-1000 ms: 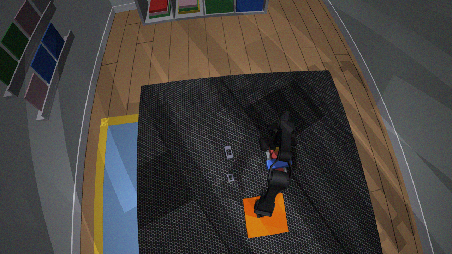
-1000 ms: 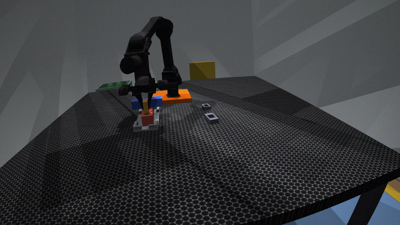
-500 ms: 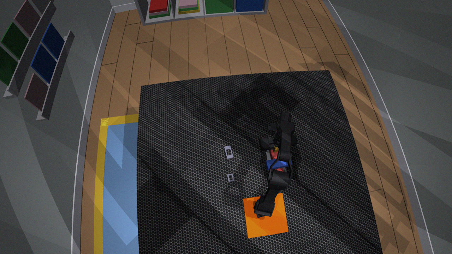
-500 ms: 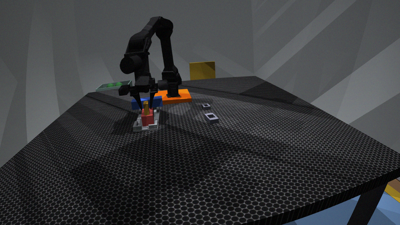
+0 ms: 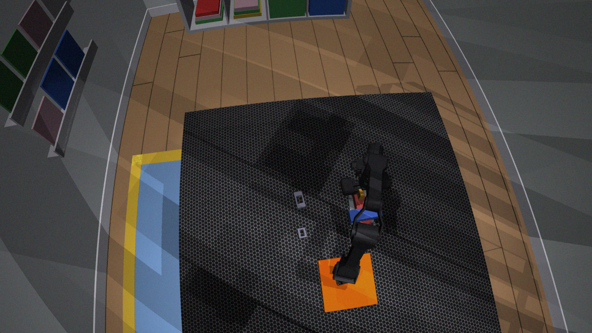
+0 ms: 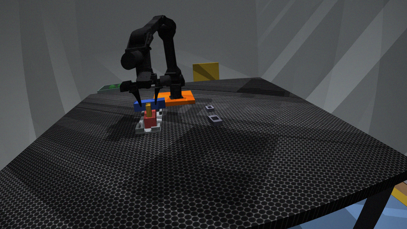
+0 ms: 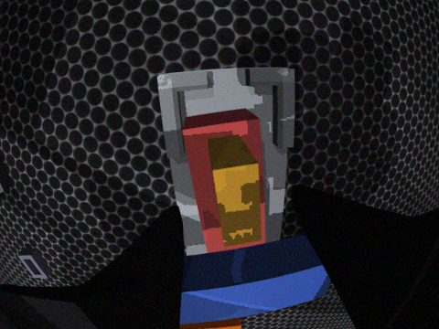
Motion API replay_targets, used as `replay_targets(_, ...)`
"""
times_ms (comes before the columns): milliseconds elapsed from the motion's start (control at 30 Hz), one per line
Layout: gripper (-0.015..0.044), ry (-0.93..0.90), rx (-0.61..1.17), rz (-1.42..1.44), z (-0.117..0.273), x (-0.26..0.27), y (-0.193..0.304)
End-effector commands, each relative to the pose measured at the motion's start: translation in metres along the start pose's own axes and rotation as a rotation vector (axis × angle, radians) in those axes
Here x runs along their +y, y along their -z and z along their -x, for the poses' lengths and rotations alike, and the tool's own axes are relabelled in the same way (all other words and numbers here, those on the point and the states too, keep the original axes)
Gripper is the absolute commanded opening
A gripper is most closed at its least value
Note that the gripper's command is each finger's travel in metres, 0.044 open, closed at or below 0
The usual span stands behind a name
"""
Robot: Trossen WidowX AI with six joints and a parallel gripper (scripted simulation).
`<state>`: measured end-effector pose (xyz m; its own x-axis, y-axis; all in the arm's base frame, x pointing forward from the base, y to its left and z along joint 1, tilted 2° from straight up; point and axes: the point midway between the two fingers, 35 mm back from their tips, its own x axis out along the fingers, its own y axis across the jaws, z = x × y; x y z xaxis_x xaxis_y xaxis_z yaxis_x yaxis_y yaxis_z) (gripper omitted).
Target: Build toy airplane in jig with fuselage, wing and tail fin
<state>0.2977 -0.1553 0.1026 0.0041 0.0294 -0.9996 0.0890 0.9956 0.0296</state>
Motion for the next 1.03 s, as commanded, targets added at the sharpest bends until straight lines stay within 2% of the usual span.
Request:
replay_targets(0, 0.0260, 0.012, -0.019, 0.004, 0.049, -0.001, -0.002)
replay_targets(100, 0.0260, 0.013, -0.018, 0.004, 0.067, 0.001, 0.001)
replay_targets(1000, 0.0260, 0.013, -0.019, 0.004, 0.068, 0.001, -0.003)
